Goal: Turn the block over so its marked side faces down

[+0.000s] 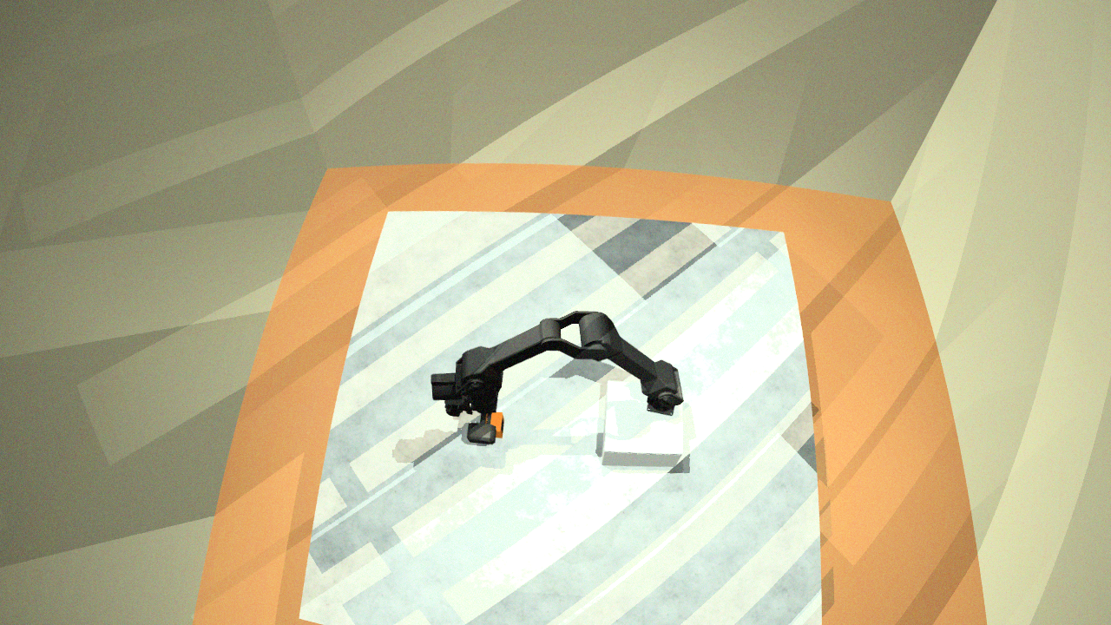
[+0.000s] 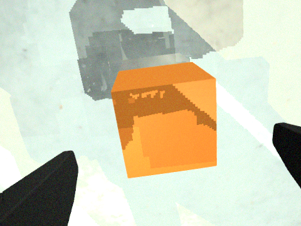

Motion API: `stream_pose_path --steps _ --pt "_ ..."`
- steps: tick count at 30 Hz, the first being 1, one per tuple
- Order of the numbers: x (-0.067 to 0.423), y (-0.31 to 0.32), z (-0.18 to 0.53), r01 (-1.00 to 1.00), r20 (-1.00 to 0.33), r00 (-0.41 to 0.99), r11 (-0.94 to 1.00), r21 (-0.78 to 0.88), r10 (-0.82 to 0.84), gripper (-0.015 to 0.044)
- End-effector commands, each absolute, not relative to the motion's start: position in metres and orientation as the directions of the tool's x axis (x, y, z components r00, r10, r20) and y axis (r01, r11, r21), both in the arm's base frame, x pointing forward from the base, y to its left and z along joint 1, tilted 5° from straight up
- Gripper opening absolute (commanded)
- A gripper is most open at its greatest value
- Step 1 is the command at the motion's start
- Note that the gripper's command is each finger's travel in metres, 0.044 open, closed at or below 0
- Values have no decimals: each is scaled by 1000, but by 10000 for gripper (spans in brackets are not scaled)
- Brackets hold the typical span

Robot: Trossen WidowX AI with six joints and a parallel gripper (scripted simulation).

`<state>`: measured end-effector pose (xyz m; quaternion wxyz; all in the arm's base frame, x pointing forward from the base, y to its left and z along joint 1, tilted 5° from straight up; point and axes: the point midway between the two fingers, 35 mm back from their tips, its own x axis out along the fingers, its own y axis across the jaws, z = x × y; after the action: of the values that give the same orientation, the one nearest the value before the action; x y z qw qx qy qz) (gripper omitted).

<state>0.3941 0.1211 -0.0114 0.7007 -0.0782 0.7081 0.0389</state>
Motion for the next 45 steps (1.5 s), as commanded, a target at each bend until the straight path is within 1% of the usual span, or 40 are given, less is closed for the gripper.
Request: stream_pose_path --steps 1,22,30,45 --pt "392 121 -21 -169 -998 -18 984 -52 -56 440" --pt "391 119 -51 -169 -998 -18 984 -53 -56 440" --pt "391 119 -51 -169 -998 -18 984 -53 -56 230" --pt "391 119 -51 -169 -998 -18 984 -53 -56 130"
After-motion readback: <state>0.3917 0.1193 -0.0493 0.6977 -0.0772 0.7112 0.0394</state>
